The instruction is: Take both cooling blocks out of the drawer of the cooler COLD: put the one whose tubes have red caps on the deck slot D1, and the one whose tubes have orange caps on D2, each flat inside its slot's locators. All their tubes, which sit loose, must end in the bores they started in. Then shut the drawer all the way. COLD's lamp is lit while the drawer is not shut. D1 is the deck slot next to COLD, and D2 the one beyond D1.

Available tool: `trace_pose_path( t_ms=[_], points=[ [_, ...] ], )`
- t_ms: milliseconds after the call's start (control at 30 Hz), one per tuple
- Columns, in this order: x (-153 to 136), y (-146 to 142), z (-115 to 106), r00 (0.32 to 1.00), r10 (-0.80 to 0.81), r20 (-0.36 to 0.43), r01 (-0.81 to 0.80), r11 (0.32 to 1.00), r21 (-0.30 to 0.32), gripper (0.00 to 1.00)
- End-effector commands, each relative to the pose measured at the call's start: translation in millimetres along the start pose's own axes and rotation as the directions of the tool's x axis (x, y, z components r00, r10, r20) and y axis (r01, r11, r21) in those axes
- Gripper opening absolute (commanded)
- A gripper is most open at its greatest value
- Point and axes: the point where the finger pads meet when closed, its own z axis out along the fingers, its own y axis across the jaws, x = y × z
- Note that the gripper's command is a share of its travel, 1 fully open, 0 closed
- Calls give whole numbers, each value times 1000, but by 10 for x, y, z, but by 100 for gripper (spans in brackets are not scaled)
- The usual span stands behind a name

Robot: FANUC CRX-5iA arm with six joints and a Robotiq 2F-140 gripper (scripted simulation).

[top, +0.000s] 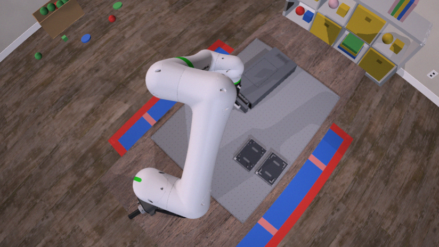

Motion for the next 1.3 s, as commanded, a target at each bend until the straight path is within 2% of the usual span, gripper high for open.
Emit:
trace_pose_path(
  t_ms=[0, 767, 1267],
  points=[
    [3, 0, -10, 1000, 0, -1, 0, 1000, -2, 34],
    [3, -27, -10, 1000, 0, -1, 0, 1000, -2, 34],
    [3, -200, -9, 1000, 0, -1, 0, 1000, -2, 34]
  ],
)
